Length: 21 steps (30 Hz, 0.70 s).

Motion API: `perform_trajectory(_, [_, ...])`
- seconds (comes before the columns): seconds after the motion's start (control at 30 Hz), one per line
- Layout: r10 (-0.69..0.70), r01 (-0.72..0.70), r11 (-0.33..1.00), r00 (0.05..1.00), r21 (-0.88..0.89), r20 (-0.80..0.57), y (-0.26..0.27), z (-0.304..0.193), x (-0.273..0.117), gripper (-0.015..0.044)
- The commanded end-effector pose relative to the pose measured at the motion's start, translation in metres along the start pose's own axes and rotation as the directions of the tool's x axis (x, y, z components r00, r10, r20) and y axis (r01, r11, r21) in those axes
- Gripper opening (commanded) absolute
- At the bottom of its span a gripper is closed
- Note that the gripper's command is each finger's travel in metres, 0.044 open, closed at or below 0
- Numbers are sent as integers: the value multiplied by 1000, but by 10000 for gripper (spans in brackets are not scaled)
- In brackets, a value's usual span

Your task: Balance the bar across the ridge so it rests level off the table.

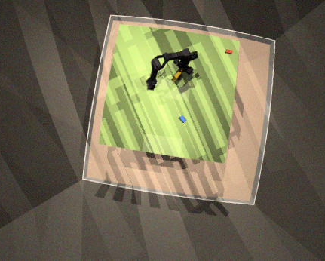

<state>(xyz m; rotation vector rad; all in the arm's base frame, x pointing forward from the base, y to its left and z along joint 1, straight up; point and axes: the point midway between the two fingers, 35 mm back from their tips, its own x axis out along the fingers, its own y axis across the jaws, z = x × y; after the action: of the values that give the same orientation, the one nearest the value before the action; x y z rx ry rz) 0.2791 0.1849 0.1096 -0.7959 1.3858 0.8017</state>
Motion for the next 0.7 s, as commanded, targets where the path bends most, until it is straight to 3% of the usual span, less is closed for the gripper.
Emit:
perform_trajectory(0.0, [-2,2,1000,1000,5,0,0,0,1,0])
perform_trajectory(0.67, [-2,2,1000,1000,5,0,0,0,2,0])
